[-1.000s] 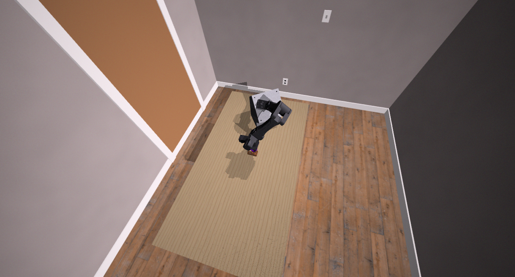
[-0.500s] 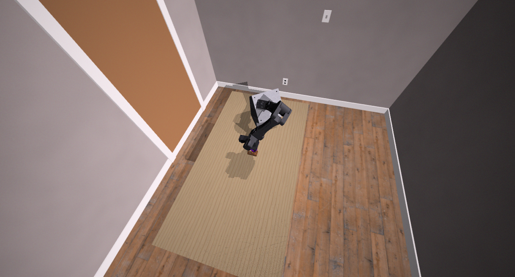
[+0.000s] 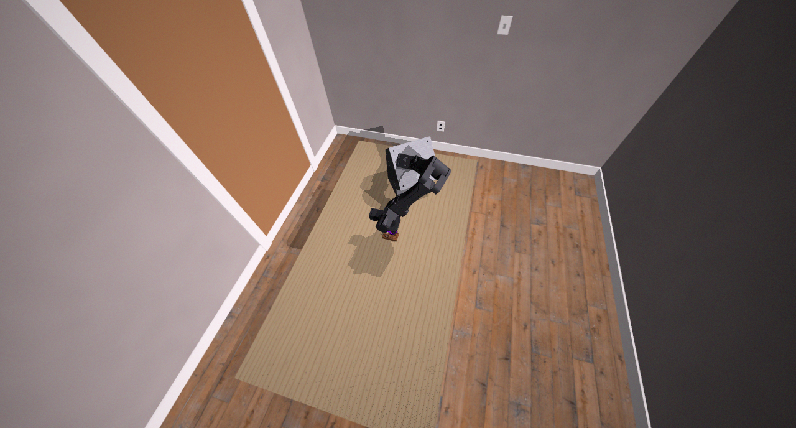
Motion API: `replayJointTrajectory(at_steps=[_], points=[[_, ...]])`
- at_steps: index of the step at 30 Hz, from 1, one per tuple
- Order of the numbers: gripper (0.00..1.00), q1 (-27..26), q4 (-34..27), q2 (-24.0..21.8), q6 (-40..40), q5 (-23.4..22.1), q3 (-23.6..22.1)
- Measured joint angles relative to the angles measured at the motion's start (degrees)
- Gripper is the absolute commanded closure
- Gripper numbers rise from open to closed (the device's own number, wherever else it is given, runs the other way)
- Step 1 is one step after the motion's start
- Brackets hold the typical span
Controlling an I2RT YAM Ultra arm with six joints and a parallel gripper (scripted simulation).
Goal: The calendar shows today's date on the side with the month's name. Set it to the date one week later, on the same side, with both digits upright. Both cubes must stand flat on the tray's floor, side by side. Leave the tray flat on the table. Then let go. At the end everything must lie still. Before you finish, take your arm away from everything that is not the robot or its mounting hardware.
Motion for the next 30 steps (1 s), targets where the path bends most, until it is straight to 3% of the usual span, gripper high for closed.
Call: replayJointTrajectory(at_steps=[30], points=[[0.73,0.9,1.4,1.2,0.6,0.3,0.0]])
